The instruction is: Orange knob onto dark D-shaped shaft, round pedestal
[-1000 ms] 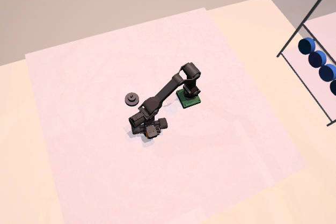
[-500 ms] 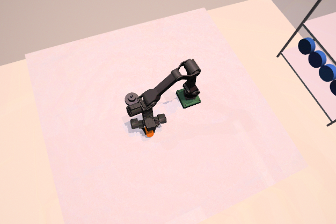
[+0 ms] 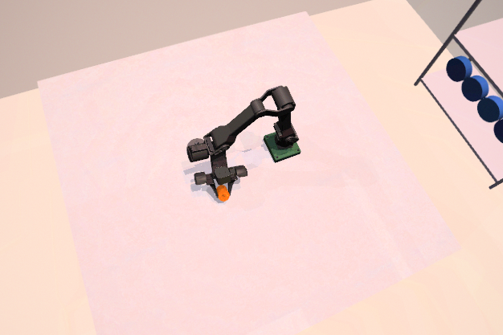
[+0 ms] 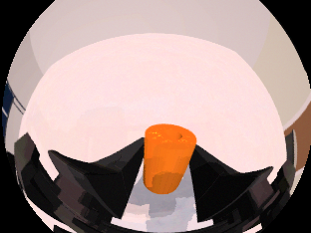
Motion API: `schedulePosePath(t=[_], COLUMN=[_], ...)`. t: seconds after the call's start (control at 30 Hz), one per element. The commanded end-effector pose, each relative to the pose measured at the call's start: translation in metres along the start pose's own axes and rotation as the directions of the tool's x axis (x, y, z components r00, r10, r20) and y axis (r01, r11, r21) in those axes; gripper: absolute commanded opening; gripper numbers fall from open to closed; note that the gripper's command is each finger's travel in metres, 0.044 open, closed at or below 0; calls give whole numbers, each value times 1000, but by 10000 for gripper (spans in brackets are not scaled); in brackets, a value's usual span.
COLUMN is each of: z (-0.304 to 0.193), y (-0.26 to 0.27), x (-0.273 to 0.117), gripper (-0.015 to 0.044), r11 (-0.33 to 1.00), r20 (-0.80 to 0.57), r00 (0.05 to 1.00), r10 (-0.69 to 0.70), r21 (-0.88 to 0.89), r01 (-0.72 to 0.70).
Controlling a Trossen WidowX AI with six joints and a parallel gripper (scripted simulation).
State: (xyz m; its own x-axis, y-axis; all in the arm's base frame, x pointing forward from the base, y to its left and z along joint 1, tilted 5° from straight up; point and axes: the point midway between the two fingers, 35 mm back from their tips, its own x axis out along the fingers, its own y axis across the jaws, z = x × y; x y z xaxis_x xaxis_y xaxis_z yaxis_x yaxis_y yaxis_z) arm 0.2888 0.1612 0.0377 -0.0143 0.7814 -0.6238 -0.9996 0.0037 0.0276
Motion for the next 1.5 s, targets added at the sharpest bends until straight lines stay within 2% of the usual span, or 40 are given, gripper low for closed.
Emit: schedulePosePath(t=[0.0, 0.5, 0.63, 0.73, 1.47], z=[-3, -18, -17, -17, -17], y=[1, 1, 1, 1, 1], x=[-2, -11, -13, -11, -11], gripper=[179, 179, 179, 258, 260], r11=[1000, 1000, 1000, 1000, 1000], r20=[68, 322, 279, 293, 293], r00=[998, 947, 960, 956, 956], r10=[1, 1, 0, 0, 0], r21=[-2, -1, -1, 3, 3], r01=[-1, -1, 0, -1, -1])
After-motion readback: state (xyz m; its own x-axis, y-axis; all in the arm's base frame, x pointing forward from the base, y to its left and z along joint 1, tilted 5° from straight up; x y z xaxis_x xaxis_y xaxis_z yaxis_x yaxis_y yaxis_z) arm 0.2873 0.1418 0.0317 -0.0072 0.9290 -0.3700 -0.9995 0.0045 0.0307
